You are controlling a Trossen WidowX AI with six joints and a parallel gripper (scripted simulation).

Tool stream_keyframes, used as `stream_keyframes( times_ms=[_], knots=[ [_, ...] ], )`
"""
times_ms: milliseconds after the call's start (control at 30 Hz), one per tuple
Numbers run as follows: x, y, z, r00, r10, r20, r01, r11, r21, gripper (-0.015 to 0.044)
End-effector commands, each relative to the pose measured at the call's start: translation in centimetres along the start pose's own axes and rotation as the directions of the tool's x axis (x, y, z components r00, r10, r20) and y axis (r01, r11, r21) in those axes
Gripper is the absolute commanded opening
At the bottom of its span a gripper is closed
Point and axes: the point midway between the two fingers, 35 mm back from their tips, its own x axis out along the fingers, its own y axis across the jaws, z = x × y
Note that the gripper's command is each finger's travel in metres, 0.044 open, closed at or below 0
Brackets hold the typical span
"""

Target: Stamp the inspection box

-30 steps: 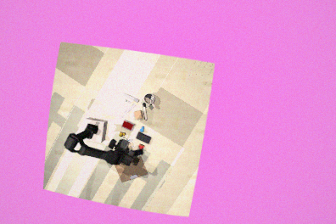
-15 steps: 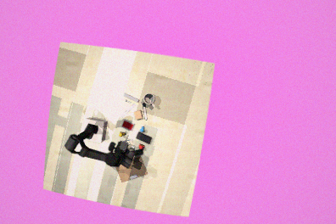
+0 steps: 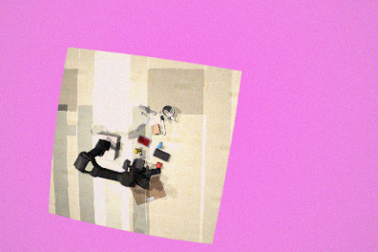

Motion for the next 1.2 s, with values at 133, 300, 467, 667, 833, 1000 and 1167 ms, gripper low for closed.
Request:
stream_keyframes(
  times_ms=[133,300,467,667,833,1000,1167],
  knots=[
    [0.8,0.2,0.1,1.000,0.009,0.009,-0.009,1.000,-0.004,0.0000],
    [1.2,0.2,0.1,1.000,0.010,0.010,-0.010,1.000,-0.004,0.0000],
    [1.5,0.2,0.1,1.000,0.010,0.011,-0.010,1.000,-0.004,0.0000],
    [1.9,0.2,0.1,1.000,0.010,0.012,-0.010,1.000,-0.004,0.0000],
    [2.2,0.2,0.1,1.000,0.011,0.012,-0.011,1.000,-0.004,0.0000],
    [2.6,0.2,0.1,1.000,0.011,0.013,-0.011,1.000,-0.004,0.0000],
    [2.9,0.2,0.1,1.000,0.011,0.014,-0.011,1.000,-0.004,0.0000]
  ],
)
